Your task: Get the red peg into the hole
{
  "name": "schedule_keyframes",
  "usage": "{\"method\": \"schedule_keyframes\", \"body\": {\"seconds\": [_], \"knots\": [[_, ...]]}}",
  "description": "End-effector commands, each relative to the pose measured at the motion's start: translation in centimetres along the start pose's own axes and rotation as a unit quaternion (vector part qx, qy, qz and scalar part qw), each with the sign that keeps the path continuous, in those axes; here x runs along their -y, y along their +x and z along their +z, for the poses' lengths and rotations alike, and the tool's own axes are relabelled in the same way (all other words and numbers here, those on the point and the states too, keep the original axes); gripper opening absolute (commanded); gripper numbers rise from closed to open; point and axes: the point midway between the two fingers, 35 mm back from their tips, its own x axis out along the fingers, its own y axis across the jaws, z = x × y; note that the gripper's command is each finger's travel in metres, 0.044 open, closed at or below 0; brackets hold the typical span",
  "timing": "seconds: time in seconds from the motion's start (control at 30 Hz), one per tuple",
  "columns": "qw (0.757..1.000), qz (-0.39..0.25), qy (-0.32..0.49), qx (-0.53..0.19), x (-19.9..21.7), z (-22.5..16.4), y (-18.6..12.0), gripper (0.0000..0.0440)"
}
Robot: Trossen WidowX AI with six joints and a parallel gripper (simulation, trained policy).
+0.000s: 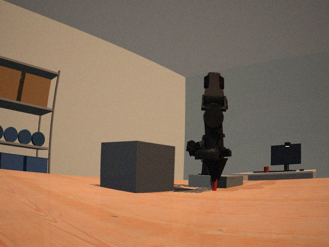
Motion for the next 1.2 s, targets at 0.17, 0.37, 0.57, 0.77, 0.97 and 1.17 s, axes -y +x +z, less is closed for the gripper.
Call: {"method": "schedule_keyframes", "body": {"seconds": [0.17, 0.37, 0.57, 0.77, 0.97, 1.17], "knots": [[1.0, 0.019, -0.019, -0.011, -1.4, -0.7, -0.6, 0.0], [0.998, 0.051, -0.017, -0.036, -2.5, -1.6, -2.5, 0.0], [0.994, 0.088, -0.021, -0.054, -3.7, -2.1, -5.1, 0.0], [0.99, 0.126, -0.031, -0.059, -4.8, -1.9, -8.1, 0.0], [0.984, 0.164, -0.041, -0.05, -5.5, -0.9, -11.3, 0.0], [0.979, 0.196, -0.043, -0.03, -6.3, 0.8, -14.3, 0.0]]}}
